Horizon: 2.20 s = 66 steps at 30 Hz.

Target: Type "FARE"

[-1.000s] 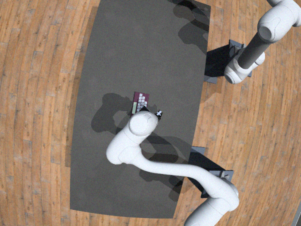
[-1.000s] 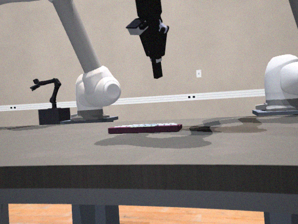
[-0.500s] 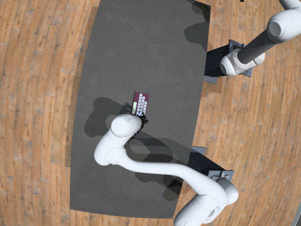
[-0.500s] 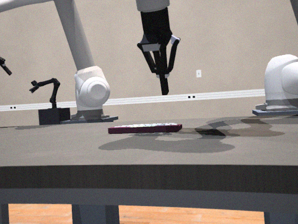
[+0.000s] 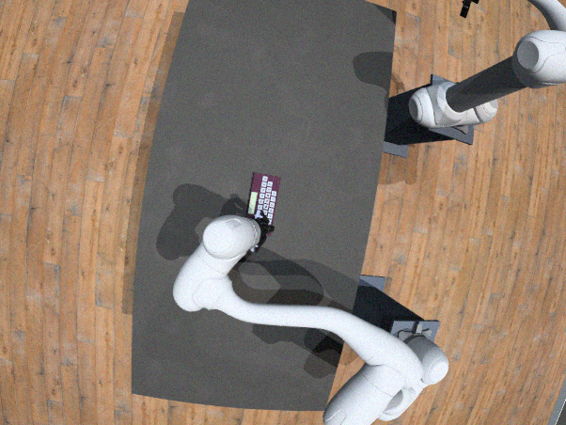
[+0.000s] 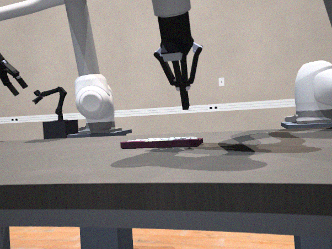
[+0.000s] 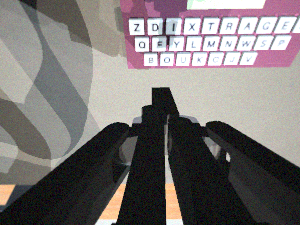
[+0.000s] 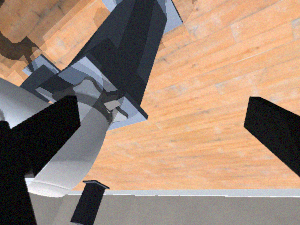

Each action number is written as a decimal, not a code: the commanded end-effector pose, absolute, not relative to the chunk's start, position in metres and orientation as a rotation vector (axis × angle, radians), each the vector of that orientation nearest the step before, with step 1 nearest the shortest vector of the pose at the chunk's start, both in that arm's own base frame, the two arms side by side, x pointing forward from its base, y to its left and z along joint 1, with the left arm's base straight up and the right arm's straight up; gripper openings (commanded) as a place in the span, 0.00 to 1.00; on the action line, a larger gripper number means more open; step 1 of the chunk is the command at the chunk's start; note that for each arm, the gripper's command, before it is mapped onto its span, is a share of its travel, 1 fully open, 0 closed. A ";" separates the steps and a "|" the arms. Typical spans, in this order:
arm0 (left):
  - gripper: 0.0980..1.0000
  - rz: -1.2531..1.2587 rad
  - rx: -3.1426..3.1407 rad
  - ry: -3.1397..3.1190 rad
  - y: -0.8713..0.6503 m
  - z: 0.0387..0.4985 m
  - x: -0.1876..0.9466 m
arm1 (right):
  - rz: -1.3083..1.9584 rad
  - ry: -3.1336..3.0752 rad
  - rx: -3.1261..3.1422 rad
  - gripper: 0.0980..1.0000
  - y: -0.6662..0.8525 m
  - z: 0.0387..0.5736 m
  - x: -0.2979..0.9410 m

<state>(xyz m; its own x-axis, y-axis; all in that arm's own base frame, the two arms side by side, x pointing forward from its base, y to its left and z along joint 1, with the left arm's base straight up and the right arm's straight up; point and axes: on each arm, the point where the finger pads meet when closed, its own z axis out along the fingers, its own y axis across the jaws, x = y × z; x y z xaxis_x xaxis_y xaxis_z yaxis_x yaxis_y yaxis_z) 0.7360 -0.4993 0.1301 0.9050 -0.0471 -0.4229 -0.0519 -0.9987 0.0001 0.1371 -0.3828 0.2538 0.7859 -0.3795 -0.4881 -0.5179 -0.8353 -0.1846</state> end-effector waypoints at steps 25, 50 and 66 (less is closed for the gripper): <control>0.00 0.674 -3.057 0.079 -0.501 0.064 0.738 | 0.445 1.838 -2.110 1.00 -0.313 0.234 0.051; 0.00 0.674 -3.057 0.079 -0.501 0.056 0.738 | 0.437 1.878 -2.076 1.00 -0.310 0.233 0.049; 0.00 0.674 -3.057 0.079 -0.501 0.055 0.738 | 0.437 1.878 -2.076 1.00 -0.310 0.233 0.049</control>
<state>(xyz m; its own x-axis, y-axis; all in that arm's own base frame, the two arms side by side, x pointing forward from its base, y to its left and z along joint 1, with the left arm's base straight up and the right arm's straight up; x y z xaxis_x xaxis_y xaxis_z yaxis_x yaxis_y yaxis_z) 0.7372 -0.5008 0.0532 0.9050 -0.0464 -0.4228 -0.0512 -0.9987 0.0000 0.0490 -0.3097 0.2321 0.0954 -0.9010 -0.4231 -0.9952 -0.0951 -0.0220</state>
